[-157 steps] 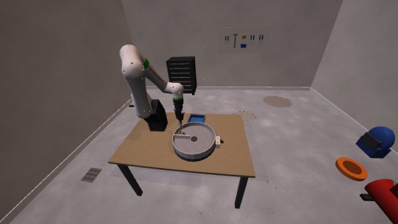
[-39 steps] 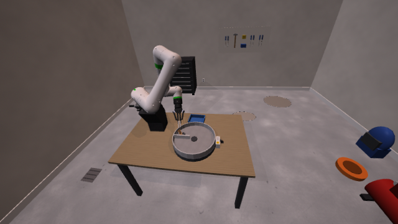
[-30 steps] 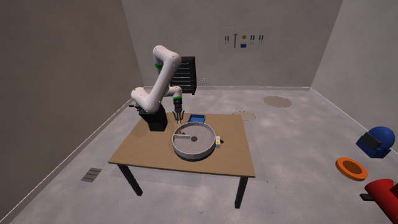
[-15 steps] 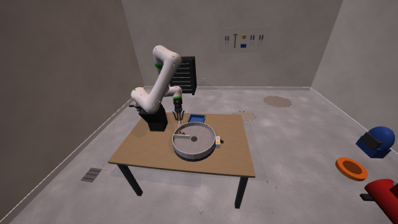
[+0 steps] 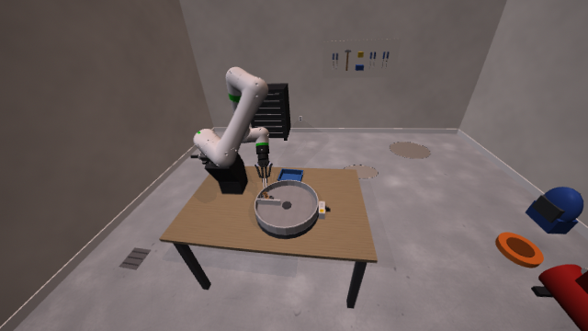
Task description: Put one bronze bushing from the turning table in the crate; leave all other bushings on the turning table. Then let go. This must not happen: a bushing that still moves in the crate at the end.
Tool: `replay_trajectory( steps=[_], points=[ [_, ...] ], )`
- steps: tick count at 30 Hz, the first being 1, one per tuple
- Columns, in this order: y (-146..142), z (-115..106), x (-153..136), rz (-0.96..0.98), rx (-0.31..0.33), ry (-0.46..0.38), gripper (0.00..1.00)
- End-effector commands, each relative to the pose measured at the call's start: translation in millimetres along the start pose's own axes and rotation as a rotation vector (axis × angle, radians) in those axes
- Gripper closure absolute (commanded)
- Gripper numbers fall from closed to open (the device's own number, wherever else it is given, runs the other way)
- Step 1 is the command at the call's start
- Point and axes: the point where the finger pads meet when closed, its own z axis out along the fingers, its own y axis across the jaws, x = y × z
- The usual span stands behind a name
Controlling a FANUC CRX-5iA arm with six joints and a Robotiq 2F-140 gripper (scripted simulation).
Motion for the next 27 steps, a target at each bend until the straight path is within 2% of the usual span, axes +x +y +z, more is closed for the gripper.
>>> replay_trajectory(
  steps=[1,9,27],
  points=[
    [0,0,0,0.0,0.0,0.0,0.94],
    [0,17,-15,0.0,0.0,0.0,0.94],
    [0,17,-15,0.0,0.0,0.0,0.94]
  ],
)
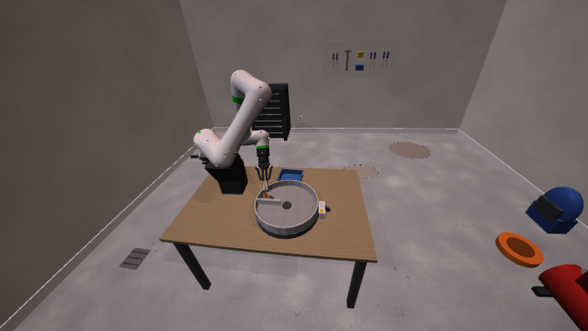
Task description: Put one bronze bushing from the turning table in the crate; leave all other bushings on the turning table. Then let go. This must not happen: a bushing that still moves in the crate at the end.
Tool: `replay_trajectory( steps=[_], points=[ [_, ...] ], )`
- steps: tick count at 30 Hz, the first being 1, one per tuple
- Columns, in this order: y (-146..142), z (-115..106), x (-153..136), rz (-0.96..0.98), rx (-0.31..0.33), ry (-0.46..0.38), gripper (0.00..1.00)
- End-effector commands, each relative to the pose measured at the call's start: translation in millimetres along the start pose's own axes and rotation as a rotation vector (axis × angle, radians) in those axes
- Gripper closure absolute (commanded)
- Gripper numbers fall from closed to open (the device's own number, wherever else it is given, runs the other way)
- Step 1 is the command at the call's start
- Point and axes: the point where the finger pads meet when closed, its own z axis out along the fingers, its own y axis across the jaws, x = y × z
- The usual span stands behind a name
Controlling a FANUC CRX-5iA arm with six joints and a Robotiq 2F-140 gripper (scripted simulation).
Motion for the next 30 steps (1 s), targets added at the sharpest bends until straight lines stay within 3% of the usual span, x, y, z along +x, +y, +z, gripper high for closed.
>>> replay_trajectory(
  steps=[1,30],
  points=[
    [0.0,-0.1,0.0,0.0,0.0,0.0,0.94],
    [0.0,7.7,-6.5,0.0,0.0,0.0,0.94]
  ],
)
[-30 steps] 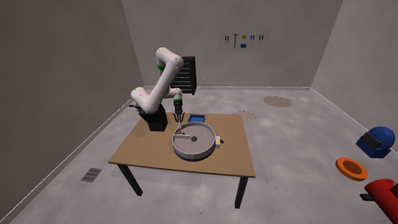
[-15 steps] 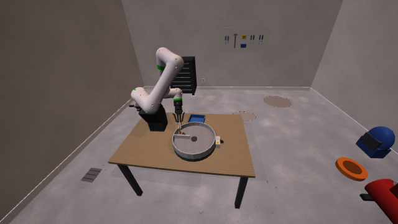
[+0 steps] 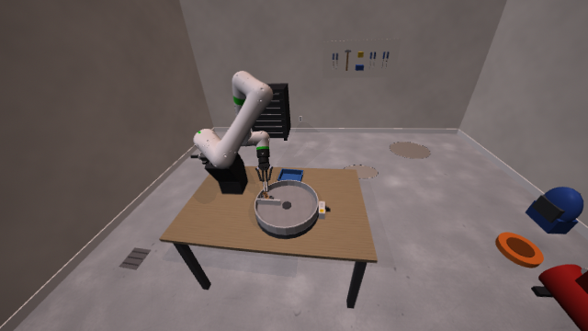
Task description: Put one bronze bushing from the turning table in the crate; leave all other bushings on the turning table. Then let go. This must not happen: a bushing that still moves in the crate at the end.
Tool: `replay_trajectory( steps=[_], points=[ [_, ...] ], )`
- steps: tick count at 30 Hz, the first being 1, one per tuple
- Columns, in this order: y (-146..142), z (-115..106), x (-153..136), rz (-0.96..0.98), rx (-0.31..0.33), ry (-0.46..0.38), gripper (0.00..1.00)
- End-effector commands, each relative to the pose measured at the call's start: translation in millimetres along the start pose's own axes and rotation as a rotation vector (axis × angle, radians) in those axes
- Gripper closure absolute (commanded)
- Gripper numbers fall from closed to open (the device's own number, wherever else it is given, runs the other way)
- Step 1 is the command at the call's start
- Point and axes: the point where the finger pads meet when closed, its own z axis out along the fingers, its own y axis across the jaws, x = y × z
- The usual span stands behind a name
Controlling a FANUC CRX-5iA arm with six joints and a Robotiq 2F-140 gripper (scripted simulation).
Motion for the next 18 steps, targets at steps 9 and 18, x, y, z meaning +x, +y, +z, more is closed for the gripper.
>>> replay_trajectory(
  steps=[9,18],
  points=[
    [0.0,11.8,-9.9,0.0,0.0,0.0,0.94],
    [0.0,12.4,-10.4,0.0,0.0,0.0,0.94]
  ],
)
